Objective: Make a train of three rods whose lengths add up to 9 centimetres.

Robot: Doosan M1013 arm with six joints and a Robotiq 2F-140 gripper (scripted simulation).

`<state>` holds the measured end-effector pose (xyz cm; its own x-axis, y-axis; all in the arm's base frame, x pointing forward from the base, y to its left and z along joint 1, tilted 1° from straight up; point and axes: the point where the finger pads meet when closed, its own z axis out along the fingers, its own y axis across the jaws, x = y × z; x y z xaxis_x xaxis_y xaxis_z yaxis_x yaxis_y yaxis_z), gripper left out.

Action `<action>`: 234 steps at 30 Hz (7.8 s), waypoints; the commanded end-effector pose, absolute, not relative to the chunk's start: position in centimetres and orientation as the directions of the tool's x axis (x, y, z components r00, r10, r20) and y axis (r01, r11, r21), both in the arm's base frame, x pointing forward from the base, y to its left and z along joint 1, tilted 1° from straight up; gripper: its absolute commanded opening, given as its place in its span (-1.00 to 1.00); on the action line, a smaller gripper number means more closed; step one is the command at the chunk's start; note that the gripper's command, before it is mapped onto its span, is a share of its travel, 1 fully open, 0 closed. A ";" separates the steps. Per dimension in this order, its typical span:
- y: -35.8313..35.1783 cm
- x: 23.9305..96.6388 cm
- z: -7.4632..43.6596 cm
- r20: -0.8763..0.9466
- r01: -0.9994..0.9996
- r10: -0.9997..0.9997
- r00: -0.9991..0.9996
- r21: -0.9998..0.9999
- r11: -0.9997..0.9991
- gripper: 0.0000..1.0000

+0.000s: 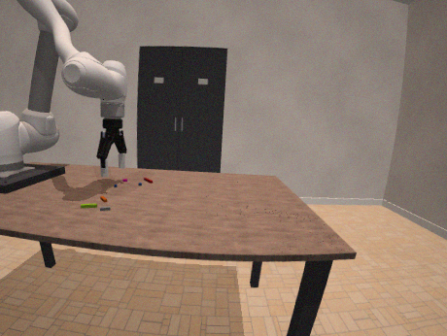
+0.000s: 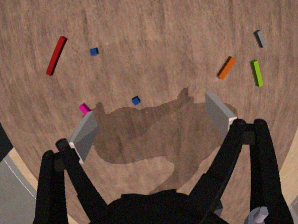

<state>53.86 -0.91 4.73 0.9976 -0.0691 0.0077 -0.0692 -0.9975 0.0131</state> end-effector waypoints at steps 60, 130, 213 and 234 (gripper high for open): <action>6.6 62.5 4.7 -0.014 0.998 0.997 0.070 0.008 -0.070 1.00; 6.6 62.5 4.7 -0.014 0.998 0.997 0.070 0.008 -0.070 1.00; 5.6 62.6 7.0 -0.008 0.112 0.111 -0.994 -0.013 0.994 -0.71; 5.6 62.6 7.0 -0.008 0.111 0.111 -0.994 -0.013 0.994 -0.71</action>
